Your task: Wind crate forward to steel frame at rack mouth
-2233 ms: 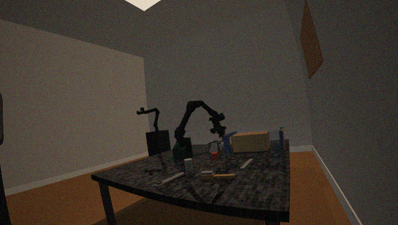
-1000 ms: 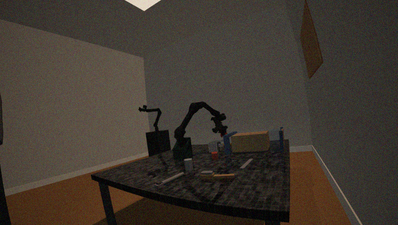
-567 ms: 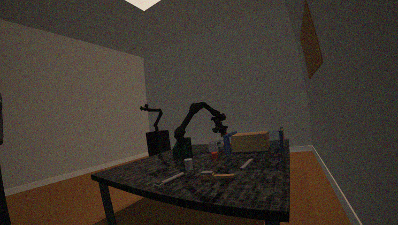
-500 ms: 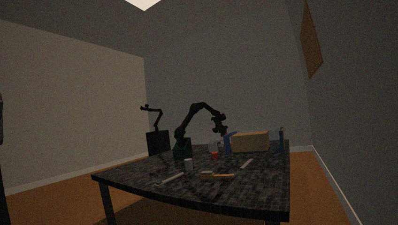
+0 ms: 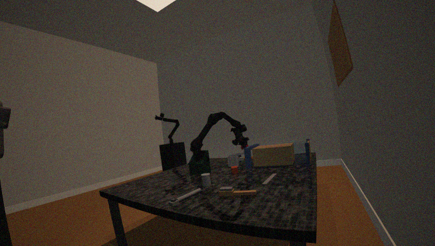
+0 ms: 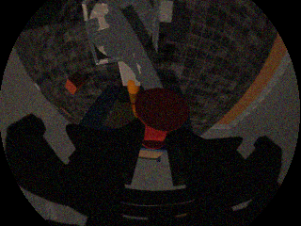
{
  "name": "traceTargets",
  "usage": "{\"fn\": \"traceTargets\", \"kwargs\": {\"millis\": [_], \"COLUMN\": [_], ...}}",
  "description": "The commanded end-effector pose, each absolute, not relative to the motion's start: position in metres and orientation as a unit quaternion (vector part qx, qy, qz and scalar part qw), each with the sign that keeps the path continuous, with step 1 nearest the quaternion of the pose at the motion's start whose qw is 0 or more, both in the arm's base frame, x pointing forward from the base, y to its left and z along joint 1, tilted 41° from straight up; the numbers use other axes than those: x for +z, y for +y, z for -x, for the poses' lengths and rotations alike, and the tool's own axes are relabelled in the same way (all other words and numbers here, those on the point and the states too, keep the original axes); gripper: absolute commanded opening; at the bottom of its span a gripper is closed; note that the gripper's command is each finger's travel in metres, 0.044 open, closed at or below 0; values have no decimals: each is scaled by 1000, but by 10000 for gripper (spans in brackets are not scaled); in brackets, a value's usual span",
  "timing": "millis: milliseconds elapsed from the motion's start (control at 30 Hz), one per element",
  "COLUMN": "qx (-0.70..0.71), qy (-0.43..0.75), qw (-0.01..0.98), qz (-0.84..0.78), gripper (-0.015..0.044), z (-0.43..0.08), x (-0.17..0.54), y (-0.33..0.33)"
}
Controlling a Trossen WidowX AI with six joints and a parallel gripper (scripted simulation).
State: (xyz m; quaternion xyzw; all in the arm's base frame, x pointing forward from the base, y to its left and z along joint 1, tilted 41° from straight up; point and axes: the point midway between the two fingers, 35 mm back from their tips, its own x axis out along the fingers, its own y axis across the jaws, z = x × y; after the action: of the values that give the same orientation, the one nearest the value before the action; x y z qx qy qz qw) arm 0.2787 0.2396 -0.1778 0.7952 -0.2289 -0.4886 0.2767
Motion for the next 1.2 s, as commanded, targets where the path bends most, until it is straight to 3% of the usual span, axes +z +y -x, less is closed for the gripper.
{"fn": "traceTargets", "kwargs": {"millis": [0, 1167], "qx": [-505, -506], "qy": [-212, -211], "qw": [267, 266], "qz": [-793, -793], "gripper": [0, 0], "z": [-260, -223], "x": [-192, -206], "y": [257, 276]}}
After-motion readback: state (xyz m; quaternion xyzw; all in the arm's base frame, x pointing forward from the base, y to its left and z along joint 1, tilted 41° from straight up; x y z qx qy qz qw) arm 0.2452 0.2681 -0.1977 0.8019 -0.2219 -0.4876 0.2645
